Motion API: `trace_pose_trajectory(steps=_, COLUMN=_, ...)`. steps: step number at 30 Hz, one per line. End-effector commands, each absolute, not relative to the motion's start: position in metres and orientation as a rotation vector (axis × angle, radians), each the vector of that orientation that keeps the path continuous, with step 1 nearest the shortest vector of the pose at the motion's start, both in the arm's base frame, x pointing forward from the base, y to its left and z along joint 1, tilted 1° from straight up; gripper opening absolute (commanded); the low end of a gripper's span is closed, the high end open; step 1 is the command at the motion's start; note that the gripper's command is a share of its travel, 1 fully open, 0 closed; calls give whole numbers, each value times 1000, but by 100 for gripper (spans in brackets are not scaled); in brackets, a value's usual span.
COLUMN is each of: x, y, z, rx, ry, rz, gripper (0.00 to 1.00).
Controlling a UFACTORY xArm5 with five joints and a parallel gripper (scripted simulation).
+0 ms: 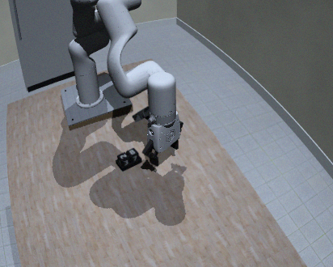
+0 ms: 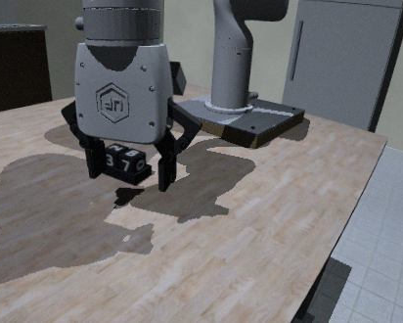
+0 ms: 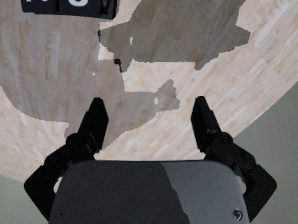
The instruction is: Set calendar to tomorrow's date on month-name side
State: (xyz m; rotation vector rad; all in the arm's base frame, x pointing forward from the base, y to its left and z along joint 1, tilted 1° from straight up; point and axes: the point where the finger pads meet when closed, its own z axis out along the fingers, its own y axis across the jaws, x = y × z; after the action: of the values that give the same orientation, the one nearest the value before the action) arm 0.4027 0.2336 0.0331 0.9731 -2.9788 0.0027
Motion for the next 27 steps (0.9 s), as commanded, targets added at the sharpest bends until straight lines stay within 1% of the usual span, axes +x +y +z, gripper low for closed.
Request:
trace_pose_trajectory(steps=1, x=404, y=238, z=34, rx=746, ry=-3047, rz=2, gripper=100)
trace_pose_trajectory(steps=9, x=403, y=239, z=34, rx=679, ry=-3063, rz=2, gripper=100)
trace_pose_trajectory(steps=17, x=403, y=244, z=34, rx=320, ry=-3121, rz=3, gripper=100)
trace_pose_trajectory(steps=27, x=403, y=244, z=28, rx=308, ry=-3121, rz=4, gripper=100)
